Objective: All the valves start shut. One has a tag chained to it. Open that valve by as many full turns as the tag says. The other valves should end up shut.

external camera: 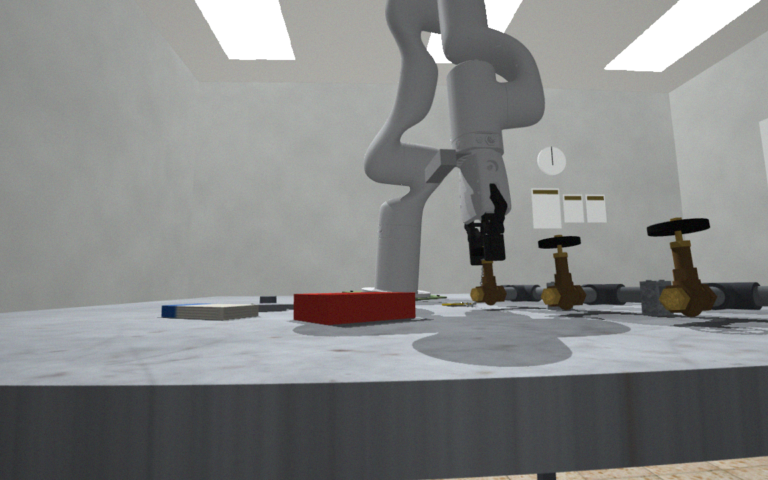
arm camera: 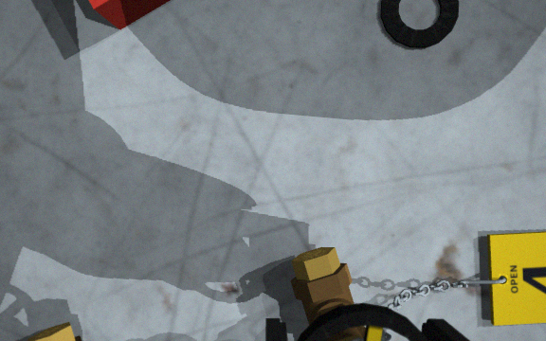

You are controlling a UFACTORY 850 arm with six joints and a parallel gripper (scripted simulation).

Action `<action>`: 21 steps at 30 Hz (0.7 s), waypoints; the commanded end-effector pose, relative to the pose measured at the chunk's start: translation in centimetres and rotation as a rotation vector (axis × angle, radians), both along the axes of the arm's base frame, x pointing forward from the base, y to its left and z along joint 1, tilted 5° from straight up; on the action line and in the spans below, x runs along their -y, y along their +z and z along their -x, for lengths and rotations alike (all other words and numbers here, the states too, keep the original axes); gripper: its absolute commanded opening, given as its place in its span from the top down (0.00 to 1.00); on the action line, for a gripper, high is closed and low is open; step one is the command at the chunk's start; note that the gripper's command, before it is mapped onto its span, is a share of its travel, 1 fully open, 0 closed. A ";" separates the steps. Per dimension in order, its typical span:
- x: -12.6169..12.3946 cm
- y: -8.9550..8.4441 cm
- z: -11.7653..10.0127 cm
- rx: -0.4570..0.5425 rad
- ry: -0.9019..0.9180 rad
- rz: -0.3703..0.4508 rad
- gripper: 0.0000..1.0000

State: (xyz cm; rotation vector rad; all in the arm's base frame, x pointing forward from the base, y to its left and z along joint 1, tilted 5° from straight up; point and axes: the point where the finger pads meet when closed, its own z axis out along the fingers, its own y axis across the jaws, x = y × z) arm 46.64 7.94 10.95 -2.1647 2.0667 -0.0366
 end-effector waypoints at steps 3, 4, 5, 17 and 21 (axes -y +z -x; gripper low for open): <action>0.0 0.1 -0.1 0.003 0.006 0.001 1.00; 0.0 0.1 -0.1 0.003 0.011 0.001 1.00; 0.0 0.1 -0.1 0.003 0.011 0.001 1.00; 0.0 0.1 -0.1 0.020 0.193 0.023 1.00; 0.0 0.1 -0.1 0.032 0.333 0.040 1.00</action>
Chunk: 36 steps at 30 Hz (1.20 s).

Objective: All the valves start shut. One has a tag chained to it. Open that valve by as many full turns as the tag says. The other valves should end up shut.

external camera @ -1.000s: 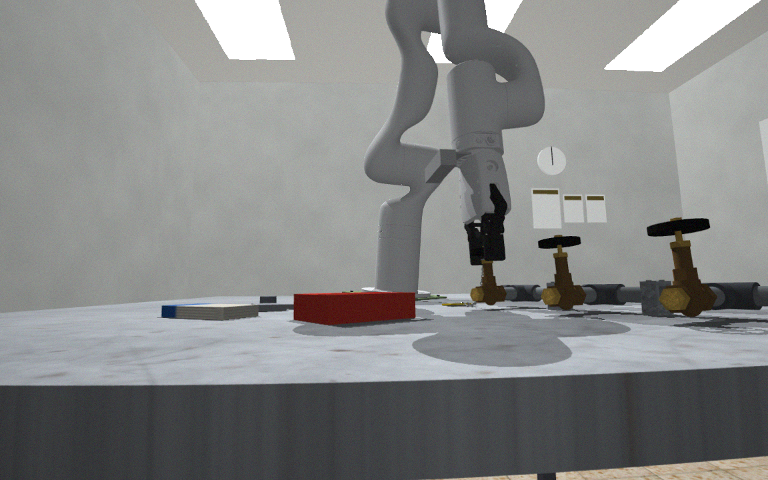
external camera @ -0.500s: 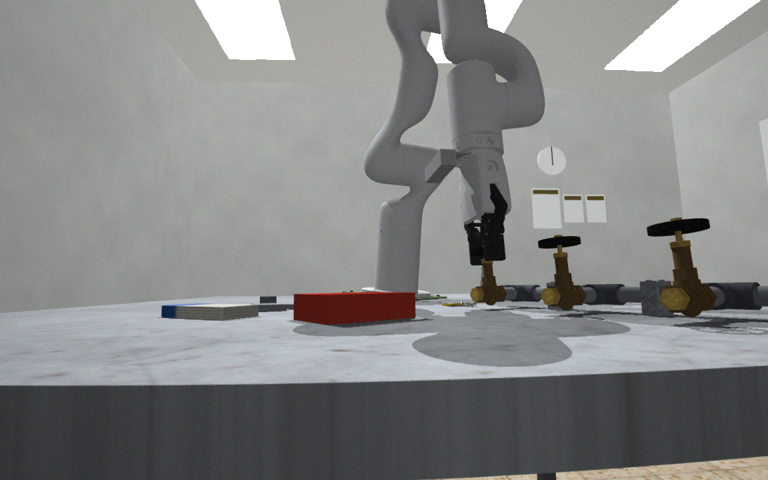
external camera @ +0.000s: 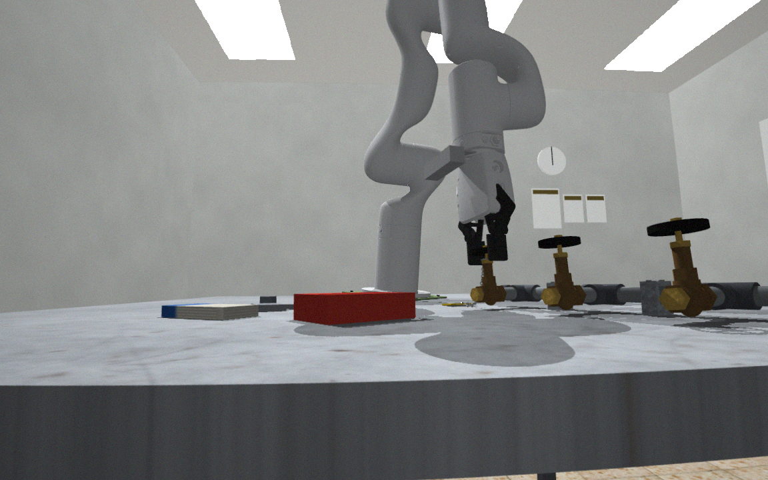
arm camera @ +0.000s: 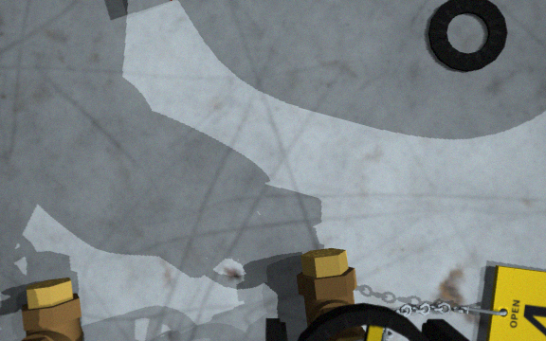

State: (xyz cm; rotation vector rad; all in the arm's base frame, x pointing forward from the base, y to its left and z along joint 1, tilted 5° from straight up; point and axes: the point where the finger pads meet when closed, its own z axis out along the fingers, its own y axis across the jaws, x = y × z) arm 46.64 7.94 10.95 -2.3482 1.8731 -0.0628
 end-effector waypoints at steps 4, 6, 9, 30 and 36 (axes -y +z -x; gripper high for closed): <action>0.0 0.1 -0.1 0.025 0.243 0.020 1.00; 0.0 0.1 -0.1 0.033 0.337 0.031 1.00; 0.0 0.1 -0.1 0.047 0.492 0.050 1.00; 0.0 0.1 -0.1 0.105 1.346 0.200 1.00; 0.0 0.1 -0.1 0.114 1.515 0.231 1.00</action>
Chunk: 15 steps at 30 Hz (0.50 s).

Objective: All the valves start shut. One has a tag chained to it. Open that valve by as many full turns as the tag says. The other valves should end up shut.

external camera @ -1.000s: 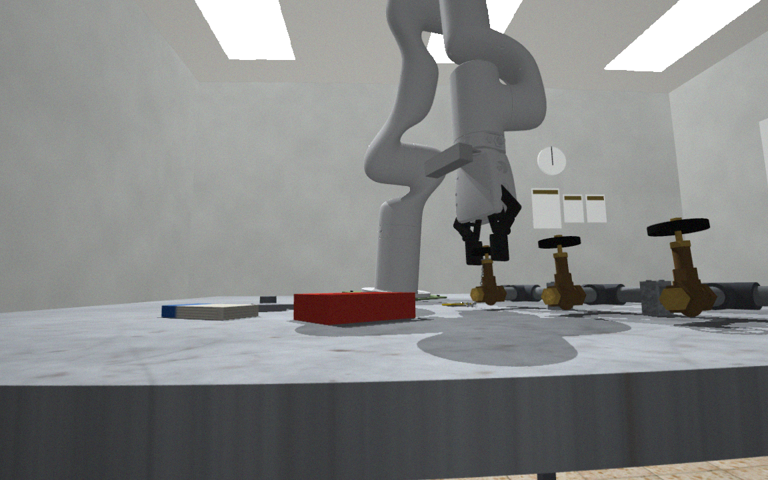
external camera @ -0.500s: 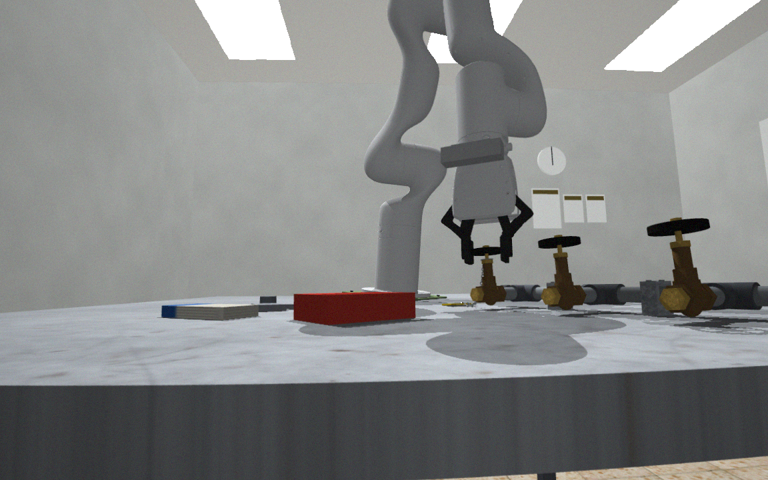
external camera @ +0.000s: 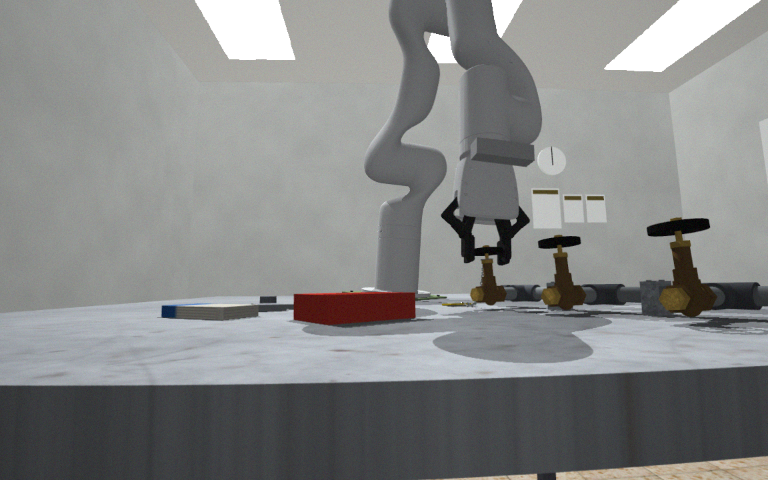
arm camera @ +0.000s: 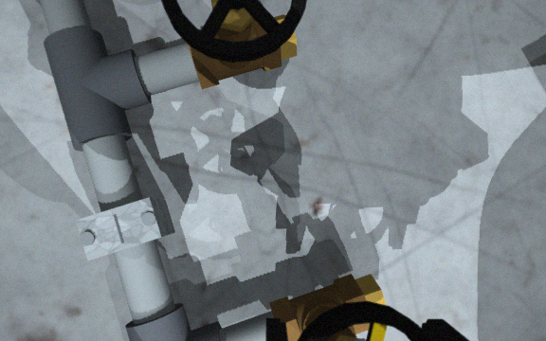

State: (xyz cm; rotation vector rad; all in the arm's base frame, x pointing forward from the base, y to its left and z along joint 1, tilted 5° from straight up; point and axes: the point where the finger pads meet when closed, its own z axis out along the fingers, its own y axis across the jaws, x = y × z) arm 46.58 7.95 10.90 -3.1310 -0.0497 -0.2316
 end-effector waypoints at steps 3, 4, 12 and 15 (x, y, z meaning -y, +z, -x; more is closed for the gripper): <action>0.0 0.1 -0.1 0.009 0.347 0.017 1.00; 0.0 0.1 -0.1 0.011 0.385 0.024 1.00; 0.0 0.1 -0.1 0.030 0.721 0.084 1.00; 0.0 0.1 -0.1 0.036 0.847 0.104 1.00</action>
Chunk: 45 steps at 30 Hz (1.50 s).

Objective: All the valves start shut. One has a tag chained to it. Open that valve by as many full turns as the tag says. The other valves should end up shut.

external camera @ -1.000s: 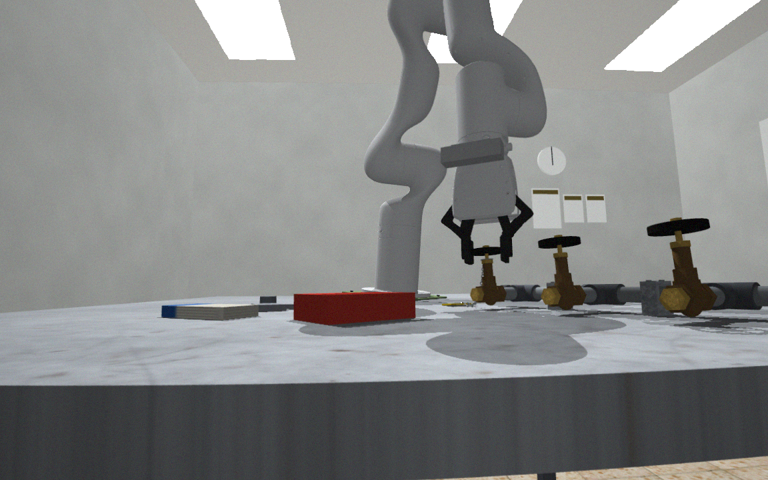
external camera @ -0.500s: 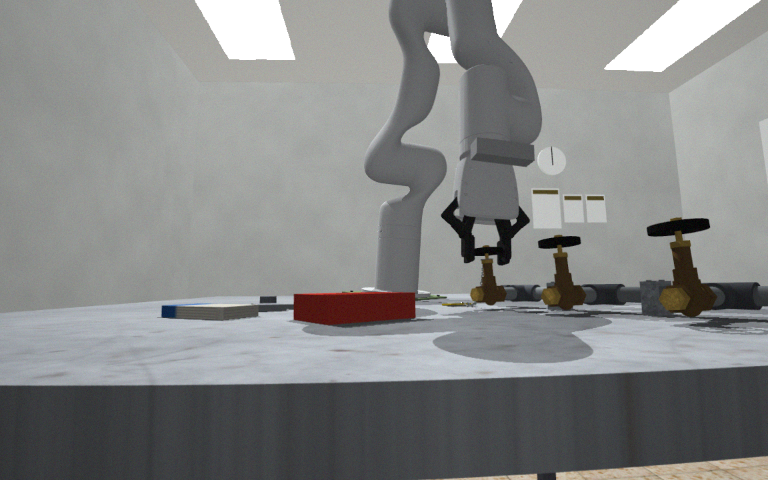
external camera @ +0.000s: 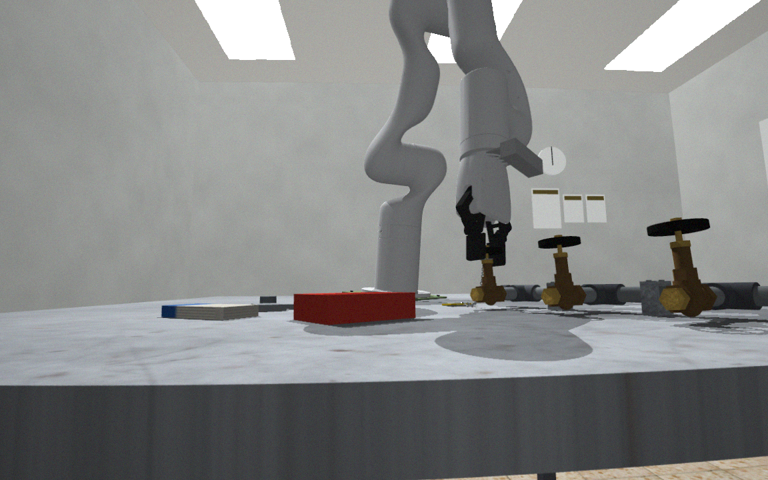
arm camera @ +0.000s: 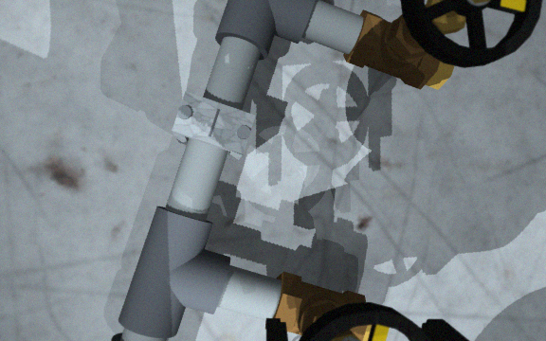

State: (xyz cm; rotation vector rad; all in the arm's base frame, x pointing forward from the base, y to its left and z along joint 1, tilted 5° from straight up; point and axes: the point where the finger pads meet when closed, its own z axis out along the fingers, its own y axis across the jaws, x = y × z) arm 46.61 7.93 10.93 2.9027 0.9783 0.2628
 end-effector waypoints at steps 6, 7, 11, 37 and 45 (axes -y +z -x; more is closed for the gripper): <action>0.0 0.1 -0.1 -0.008 0.465 0.026 1.00; 0.0 0.1 -0.1 -0.008 0.506 0.030 1.00; 0.0 0.1 -0.1 -0.011 0.668 0.039 1.00; 0.0 0.1 -0.1 -0.026 0.791 0.027 1.00; 0.0 0.1 -0.1 -0.026 0.791 0.027 1.00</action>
